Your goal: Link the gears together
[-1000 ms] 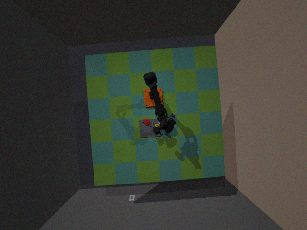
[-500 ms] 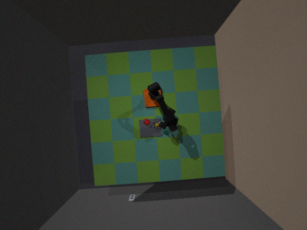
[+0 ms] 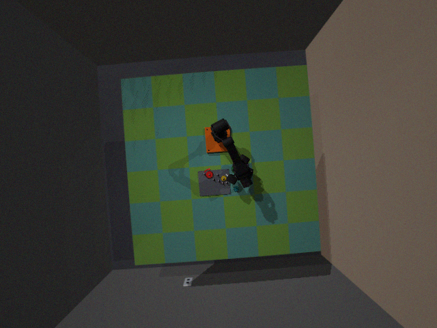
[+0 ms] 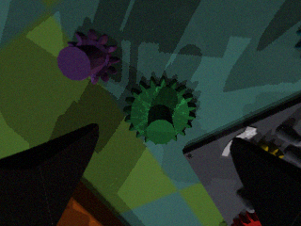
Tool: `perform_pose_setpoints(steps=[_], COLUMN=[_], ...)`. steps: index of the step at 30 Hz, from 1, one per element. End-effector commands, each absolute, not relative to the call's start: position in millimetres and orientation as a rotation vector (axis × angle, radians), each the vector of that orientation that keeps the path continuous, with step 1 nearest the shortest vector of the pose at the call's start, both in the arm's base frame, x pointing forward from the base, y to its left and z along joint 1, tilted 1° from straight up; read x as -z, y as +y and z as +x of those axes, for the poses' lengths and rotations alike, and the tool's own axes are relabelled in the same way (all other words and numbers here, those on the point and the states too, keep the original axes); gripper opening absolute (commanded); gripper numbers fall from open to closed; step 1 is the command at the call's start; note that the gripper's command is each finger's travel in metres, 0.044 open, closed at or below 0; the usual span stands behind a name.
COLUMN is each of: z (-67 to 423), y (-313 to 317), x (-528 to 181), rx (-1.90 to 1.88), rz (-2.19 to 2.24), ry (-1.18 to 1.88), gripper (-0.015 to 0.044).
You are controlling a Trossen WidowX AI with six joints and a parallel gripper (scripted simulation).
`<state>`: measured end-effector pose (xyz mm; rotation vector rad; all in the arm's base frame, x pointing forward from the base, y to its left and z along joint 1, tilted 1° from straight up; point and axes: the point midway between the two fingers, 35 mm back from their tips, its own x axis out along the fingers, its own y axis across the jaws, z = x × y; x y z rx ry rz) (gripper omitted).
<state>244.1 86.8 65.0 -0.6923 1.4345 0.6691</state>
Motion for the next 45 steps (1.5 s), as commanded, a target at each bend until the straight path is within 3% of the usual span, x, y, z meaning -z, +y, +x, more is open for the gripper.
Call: perform_pose_setpoints(steps=[1,16,30,38,45], z=[241.5,241.3,241.3,241.4,244.9], y=[86.2,86.1,86.1,86.2,90.5], x=[-56.8,-43.3,-43.3,-43.5,-54.5], rx=[-0.675,-0.675,-0.675,-0.677,-0.724], rz=[-0.694,-0.694,-0.694,-0.695,-0.716], ry=[1.444,1.444,1.444,1.443,1.410], gripper=[0.0440,0.0440,0.0072,0.0000,0.0000])
